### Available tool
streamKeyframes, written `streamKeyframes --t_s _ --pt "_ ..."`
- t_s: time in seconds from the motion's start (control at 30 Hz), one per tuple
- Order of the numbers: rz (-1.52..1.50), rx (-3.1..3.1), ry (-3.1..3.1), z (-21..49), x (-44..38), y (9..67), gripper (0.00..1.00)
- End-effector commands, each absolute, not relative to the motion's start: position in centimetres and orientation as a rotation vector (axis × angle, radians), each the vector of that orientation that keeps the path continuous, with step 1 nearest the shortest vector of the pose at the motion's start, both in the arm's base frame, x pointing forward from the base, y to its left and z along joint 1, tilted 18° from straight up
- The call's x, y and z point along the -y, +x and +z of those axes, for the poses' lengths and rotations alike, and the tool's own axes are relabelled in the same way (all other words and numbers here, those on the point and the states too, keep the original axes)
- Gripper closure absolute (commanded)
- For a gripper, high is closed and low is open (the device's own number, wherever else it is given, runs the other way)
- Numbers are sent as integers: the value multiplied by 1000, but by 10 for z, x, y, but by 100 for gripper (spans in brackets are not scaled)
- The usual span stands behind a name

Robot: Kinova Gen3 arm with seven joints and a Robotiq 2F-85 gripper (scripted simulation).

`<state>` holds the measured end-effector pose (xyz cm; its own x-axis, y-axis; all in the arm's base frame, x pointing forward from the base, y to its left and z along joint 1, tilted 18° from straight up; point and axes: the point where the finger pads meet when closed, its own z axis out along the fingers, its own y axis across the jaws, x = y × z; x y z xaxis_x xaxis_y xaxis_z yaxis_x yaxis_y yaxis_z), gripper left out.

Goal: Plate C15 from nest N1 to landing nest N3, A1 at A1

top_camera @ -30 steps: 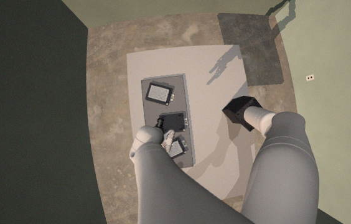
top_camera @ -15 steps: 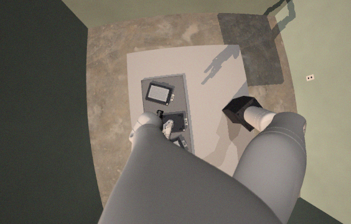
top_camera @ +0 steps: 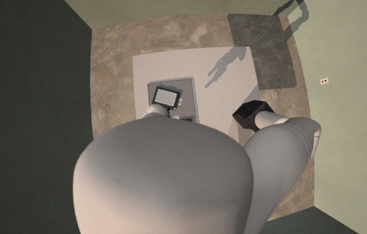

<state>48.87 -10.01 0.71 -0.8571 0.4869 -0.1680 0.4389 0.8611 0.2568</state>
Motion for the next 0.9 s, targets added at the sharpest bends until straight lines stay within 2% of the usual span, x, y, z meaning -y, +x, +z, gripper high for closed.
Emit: streamKeyframes --t_s 0.0,0.87 --pt "309 -2809 734 1 108 486 0" --pt "309 -2809 734 -52 168 490 0"
